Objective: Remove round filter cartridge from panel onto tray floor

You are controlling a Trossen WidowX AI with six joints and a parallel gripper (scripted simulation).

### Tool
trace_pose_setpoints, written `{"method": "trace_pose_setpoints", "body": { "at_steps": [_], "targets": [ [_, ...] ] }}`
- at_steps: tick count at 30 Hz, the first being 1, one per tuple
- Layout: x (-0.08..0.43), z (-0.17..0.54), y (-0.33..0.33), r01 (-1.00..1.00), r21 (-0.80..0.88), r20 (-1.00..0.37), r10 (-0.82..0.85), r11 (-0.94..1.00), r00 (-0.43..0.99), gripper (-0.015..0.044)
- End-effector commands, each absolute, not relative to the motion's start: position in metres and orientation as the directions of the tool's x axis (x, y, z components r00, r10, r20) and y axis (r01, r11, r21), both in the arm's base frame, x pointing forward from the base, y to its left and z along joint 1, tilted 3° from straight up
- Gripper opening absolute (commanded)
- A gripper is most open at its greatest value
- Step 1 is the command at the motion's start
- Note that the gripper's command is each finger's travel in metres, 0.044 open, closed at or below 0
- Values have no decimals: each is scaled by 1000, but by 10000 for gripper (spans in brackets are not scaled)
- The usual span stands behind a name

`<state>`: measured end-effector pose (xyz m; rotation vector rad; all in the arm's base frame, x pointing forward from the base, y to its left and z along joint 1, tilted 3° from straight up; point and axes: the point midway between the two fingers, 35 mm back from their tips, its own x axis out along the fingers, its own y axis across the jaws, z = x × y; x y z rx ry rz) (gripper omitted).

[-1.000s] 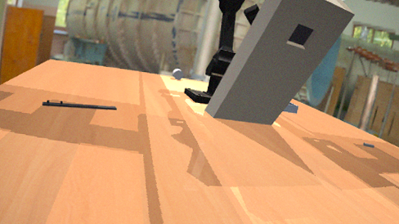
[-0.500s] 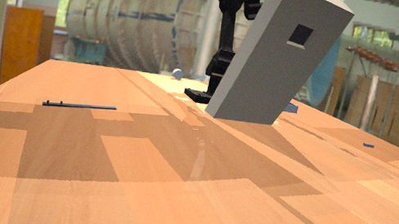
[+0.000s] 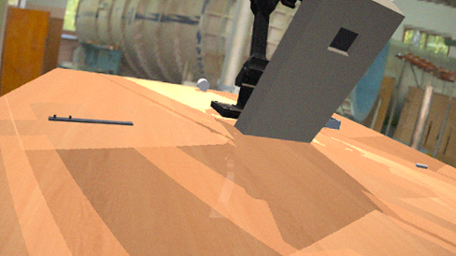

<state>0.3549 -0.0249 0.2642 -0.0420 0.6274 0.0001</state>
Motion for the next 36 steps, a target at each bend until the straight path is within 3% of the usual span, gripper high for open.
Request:
{"method": "trace_pose_setpoints", "body": {
  "at_steps": [1, 22, 27, 36],
  "targets": [
    [360, 261, -25, -104, -167, -587, -14, 980, 809, 0],
    [359, 261, -25, -462, -650, -587, -14, 604, 809, 0],
    [356, 264, -25, -443, -625, -588, -14, 643, 809, 0],
    [305, 301, -25, -420, -589, -591, -14, 690, 806, 0]
  ]
}}
